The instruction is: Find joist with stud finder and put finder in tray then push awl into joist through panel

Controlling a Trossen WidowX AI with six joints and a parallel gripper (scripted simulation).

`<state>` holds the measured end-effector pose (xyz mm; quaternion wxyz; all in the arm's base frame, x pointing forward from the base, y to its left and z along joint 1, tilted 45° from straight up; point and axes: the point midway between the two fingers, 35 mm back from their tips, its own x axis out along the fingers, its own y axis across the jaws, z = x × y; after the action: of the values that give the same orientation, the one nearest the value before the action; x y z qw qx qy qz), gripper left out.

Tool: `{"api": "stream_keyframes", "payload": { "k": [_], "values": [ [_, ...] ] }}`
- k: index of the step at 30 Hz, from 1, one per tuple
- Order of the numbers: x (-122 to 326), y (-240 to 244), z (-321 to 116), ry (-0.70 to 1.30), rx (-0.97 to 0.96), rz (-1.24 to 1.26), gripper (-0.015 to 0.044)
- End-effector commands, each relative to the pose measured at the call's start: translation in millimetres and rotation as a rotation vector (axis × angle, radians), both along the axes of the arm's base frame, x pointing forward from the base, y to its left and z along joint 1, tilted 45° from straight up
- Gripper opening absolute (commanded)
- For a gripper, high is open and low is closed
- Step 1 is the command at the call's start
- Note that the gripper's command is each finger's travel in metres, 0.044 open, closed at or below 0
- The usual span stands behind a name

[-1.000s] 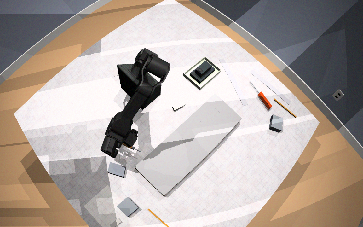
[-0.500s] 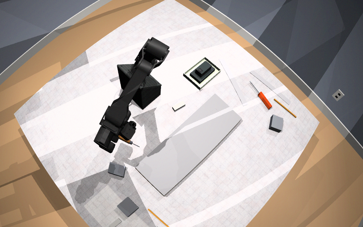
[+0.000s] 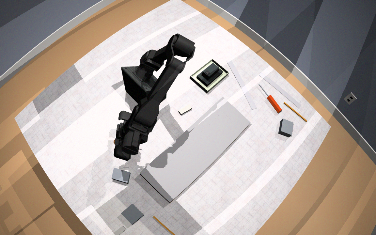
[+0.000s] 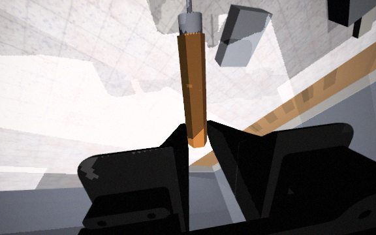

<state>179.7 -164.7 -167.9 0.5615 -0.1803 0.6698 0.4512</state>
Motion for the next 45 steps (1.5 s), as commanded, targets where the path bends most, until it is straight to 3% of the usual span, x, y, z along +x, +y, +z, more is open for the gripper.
{"api": "stream_keyframes", "payload": {
  "k": [1,22,23,45],
  "values": [
    [12.2,-8.0,9.9,-0.028,-0.146,0.172,0.0],
    [77.6,-9.8,92.2,-0.14,-0.816,0.75,0.0],
    [67.6,-12.3,70.9,-0.12,-0.69,0.673,0.0],
    [159.5,67.8,119.1,-0.142,-0.856,0.785,0.0]
  ]
}}
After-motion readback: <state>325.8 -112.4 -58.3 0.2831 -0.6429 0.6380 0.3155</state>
